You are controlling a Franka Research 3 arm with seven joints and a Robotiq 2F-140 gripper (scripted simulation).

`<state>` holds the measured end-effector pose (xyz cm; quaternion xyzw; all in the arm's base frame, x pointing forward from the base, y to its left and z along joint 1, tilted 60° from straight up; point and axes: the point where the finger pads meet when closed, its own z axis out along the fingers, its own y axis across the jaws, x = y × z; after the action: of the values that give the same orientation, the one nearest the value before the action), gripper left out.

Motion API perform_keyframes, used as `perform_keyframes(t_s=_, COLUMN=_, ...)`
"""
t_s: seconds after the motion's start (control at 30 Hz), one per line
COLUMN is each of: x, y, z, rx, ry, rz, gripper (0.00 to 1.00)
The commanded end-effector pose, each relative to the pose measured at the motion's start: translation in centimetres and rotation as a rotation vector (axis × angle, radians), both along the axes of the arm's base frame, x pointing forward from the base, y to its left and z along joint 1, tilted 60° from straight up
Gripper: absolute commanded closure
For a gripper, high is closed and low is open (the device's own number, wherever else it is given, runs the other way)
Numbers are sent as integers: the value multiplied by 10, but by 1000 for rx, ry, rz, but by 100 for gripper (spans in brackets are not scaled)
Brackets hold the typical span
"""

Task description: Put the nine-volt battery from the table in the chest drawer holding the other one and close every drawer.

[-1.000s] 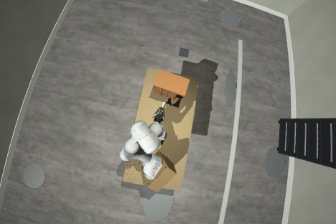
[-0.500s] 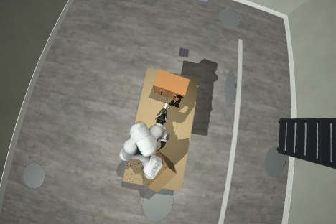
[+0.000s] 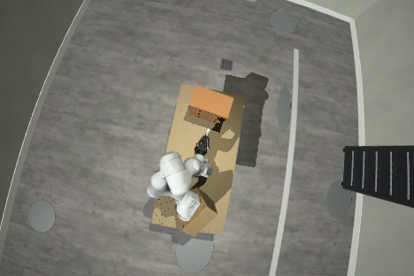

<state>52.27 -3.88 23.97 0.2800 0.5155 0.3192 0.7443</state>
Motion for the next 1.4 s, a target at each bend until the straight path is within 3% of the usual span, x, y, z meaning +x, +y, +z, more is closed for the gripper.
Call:
perform_keyframes(t_s=0.0, x=-1, y=-5, z=-5, rx=25, ry=-4, rz=20, gripper=100)
perform_keyframes(t_s=1.37, x=-14, y=-77, z=-57, rx=25, ry=-4, rz=20, gripper=100)
